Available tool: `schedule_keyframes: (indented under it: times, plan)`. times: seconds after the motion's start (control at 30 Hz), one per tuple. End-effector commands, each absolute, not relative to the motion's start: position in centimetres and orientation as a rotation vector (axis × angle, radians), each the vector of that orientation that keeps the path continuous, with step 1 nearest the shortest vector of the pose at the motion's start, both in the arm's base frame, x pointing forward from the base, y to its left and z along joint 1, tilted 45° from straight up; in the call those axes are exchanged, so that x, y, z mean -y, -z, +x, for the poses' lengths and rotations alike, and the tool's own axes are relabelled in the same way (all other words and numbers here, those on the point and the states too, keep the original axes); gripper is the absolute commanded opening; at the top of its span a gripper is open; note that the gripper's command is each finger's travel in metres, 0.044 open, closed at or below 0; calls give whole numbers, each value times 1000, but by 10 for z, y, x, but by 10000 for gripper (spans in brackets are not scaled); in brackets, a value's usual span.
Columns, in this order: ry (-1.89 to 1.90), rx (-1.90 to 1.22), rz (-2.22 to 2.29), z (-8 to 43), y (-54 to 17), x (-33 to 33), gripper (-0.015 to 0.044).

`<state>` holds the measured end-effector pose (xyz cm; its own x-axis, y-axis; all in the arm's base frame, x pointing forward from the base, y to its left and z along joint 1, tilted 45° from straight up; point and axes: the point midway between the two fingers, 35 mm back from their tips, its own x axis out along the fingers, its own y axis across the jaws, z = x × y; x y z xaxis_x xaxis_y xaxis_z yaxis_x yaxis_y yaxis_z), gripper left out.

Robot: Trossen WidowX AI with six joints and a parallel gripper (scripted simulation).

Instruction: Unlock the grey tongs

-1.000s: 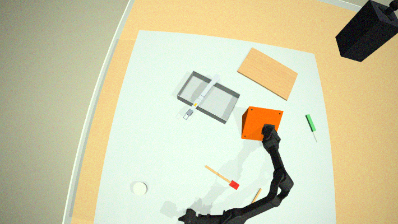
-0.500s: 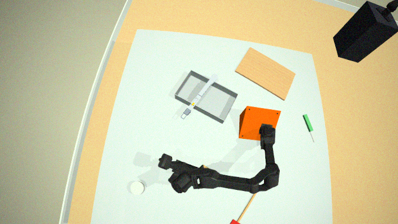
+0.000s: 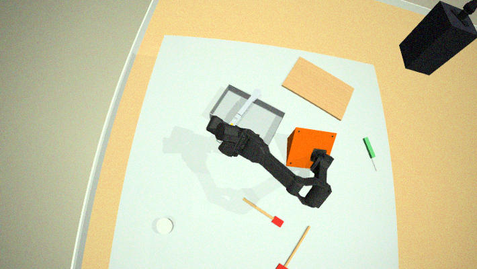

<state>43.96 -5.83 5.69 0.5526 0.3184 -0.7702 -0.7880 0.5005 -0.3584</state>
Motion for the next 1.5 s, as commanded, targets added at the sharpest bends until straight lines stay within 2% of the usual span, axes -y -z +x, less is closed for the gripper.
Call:
schedule_keyframes:
  times: [0.0,0.2,1.47]
  plan:
    - [-814,-688,-737,411,-28,84,260]
    - [-904,-588,-623,355,10,119,260]
    - [-904,-588,-624,385,33,97,260]
